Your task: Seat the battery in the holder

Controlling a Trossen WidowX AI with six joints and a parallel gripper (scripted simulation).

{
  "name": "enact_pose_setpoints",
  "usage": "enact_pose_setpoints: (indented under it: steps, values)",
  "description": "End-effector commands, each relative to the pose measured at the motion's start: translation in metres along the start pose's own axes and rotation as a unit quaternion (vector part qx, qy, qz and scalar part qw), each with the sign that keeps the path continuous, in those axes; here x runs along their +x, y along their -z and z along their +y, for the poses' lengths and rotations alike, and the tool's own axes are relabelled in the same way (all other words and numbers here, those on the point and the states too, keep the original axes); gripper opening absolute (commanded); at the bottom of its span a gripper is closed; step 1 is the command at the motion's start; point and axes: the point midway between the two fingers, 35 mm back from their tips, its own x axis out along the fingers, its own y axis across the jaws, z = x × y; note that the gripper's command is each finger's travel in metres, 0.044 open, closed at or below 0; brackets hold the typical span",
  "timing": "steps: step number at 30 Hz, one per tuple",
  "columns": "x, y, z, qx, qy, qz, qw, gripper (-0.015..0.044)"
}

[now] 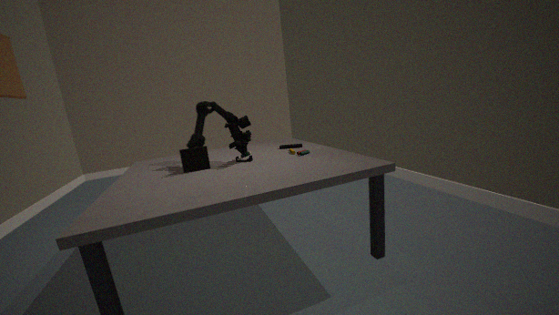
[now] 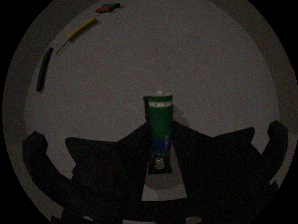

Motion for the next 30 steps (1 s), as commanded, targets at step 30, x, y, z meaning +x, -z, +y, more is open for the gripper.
enact_pose_setpoints:
  steps: [30]
  values:
    - [0.007,0.012,0.002,0.004,0.004,-0.099,0.995,0.0066]
